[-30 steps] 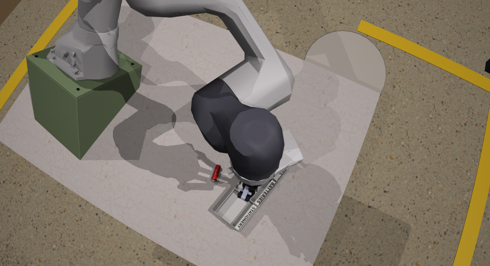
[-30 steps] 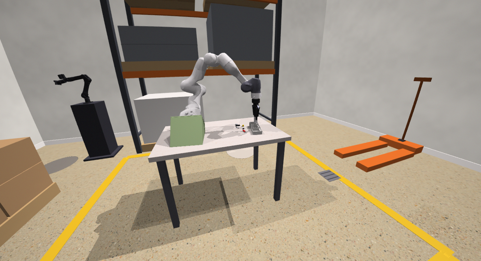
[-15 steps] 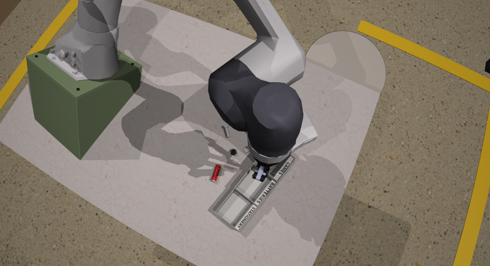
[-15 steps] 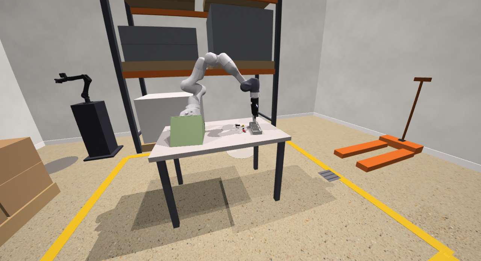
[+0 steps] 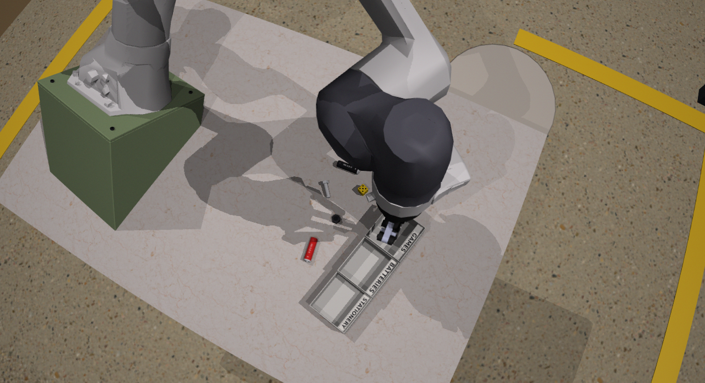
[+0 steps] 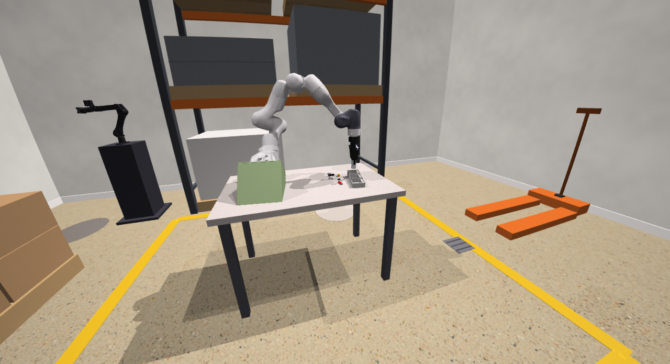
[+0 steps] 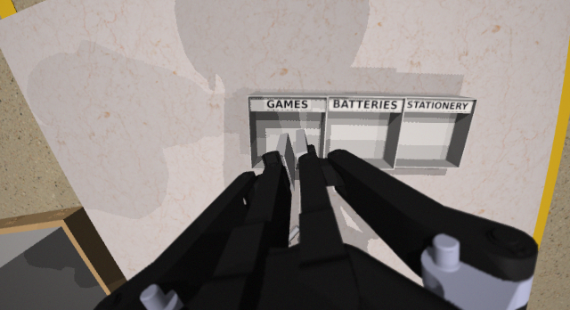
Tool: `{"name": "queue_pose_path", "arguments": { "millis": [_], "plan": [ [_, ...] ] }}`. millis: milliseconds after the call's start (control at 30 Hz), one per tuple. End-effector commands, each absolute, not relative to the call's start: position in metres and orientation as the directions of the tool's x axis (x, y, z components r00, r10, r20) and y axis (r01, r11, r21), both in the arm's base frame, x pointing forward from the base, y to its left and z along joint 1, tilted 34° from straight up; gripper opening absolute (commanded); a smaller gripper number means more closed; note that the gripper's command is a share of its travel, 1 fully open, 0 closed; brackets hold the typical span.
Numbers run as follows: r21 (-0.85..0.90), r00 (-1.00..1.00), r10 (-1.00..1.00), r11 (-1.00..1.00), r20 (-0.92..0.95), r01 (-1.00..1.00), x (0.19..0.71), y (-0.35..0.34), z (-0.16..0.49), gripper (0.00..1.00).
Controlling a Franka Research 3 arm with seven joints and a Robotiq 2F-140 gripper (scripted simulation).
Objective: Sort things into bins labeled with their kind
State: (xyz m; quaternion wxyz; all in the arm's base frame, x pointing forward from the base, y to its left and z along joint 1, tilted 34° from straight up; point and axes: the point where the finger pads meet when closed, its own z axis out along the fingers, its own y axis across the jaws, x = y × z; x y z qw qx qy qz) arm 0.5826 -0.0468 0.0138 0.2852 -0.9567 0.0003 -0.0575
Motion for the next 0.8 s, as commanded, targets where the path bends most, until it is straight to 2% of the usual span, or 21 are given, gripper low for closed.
{"name": "queue_pose_path", "arguments": {
  "millis": [0, 767],
  "plan": [
    [-0.549, 0.993, -0.053, -0.836, 0.102, 0.012, 0.585, -0.041, 0.006, 0.05],
    [-0.549, 0.993, -0.053, -0.836, 0.102, 0.012, 0.59, -0.016, -0.032, 0.05]
  ]
}}
